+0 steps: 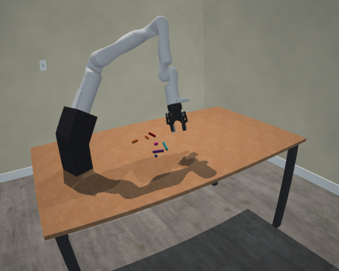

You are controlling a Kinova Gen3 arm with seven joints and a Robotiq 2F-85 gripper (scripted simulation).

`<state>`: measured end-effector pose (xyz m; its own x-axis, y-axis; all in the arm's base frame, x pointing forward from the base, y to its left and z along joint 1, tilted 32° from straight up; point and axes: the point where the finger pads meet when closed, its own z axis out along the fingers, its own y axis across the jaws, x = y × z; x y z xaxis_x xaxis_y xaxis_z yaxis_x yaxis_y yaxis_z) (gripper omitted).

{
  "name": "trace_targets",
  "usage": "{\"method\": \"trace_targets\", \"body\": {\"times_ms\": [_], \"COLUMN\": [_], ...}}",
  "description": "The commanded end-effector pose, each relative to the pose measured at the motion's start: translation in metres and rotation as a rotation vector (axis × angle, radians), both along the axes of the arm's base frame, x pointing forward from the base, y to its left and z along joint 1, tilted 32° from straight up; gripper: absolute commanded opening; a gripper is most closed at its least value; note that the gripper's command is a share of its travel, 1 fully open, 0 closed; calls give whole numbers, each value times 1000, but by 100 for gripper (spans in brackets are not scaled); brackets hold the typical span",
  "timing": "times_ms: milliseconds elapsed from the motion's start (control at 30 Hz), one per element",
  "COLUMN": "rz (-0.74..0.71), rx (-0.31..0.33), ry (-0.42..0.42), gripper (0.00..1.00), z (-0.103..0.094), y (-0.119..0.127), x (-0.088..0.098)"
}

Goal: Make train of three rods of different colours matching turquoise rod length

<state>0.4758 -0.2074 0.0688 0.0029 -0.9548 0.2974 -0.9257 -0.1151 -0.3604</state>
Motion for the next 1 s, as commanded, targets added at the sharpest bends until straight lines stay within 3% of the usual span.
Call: {"method": "trace_targets", "body": {"times_ms": [0,967], "rz": [-3,206], "rx": [0,-59], "ry": [0,24], "gripper": [100,100], "z": [0,-11], "y": [-2,-2], "x": [-1,-10]}}
